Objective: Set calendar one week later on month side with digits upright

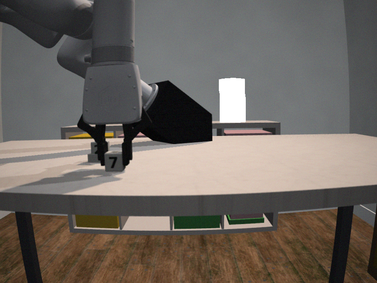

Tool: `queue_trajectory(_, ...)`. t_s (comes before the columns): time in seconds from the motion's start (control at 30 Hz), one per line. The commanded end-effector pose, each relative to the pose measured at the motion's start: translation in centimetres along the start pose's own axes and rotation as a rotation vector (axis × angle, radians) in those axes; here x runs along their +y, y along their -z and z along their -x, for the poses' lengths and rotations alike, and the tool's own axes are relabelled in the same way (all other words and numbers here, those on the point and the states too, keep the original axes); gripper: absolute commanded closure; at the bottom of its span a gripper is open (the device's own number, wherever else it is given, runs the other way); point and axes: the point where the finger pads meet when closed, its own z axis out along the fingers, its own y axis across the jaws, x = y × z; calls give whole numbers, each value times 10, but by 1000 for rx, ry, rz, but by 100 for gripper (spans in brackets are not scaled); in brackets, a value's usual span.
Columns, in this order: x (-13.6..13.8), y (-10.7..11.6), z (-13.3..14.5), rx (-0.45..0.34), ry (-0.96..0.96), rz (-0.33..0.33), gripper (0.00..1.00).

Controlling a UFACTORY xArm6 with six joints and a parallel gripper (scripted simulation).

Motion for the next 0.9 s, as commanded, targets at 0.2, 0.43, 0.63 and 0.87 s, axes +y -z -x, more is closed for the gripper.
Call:
queue_trajectory(0.2, 0, 1, 1, -2, -1, 1, 71)
queue_trajectory(0.43, 0, 1, 1, -2, -1, 1, 71)
queue_trajectory(0.63, 0, 1, 1, -2, -1, 1, 71)
queue_trajectory(0.87, 0, 1, 1, -2, -1, 1, 63)
